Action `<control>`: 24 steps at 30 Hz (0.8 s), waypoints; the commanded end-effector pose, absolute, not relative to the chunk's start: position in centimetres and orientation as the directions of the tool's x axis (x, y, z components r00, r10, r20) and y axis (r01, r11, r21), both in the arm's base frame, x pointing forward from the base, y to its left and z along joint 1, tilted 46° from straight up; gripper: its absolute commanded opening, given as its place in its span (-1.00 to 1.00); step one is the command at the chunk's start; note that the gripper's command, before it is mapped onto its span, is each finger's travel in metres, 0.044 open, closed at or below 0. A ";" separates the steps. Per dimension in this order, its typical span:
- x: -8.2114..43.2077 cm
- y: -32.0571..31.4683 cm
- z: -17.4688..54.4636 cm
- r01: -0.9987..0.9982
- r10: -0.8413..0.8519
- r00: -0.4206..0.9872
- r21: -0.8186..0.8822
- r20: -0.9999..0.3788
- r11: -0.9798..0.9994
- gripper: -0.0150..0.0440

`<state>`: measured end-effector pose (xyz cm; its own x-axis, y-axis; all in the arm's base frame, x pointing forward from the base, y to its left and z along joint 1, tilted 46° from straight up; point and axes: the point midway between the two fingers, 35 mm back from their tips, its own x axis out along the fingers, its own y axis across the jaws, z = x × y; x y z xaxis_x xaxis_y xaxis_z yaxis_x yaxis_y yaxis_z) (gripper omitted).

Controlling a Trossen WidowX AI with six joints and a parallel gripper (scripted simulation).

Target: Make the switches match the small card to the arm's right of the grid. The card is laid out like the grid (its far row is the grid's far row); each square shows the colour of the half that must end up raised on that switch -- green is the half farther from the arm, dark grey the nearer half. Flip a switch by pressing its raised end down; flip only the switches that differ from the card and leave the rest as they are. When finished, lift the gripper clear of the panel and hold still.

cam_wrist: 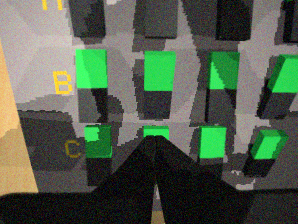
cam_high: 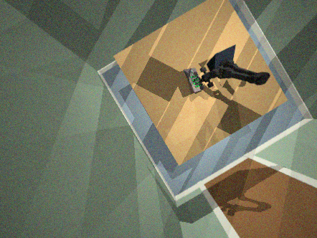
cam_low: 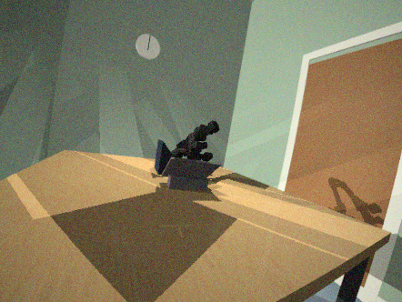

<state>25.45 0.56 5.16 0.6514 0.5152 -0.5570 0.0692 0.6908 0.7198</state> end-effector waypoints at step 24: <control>20.6 -7.1 3.9 0.078 0.496 0.667 0.715 -0.555 0.695 -0.49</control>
